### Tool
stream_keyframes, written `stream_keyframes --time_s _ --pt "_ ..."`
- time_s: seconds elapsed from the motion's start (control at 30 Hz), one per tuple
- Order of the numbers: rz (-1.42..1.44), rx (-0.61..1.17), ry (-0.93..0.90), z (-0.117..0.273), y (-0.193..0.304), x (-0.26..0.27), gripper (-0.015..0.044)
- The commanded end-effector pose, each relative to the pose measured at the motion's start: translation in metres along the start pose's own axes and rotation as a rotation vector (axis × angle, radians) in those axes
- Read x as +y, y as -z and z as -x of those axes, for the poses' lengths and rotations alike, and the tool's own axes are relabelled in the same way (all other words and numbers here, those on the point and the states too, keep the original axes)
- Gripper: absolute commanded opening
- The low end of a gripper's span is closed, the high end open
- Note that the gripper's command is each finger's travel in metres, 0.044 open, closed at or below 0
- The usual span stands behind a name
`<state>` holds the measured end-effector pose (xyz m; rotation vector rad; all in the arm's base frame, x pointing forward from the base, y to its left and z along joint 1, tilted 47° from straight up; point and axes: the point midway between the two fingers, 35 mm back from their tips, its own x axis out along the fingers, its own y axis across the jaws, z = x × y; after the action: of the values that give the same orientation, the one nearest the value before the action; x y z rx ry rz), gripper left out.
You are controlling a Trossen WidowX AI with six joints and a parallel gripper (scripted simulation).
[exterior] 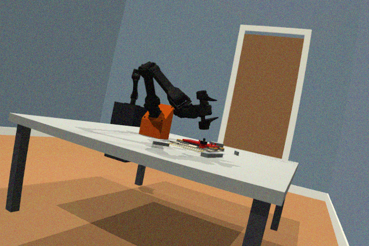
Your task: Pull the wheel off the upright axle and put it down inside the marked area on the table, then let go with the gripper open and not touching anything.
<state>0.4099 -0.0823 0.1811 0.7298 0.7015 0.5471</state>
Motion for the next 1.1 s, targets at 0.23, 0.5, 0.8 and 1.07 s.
stream_keyframes --time_s 0.23,0.5,0.8,1.07 --pt "-0.112 0.168 0.259 -0.04 0.036 -0.032 0.03" --pt "-0.164 0.396 0.662 -0.067 0.09 -0.068 0.03" --pt "-0.036 0.607 1.162 -0.064 0.135 -0.087 0.03" --pt "0.265 0.689 1.588 -0.051 0.141 -0.081 0.03"
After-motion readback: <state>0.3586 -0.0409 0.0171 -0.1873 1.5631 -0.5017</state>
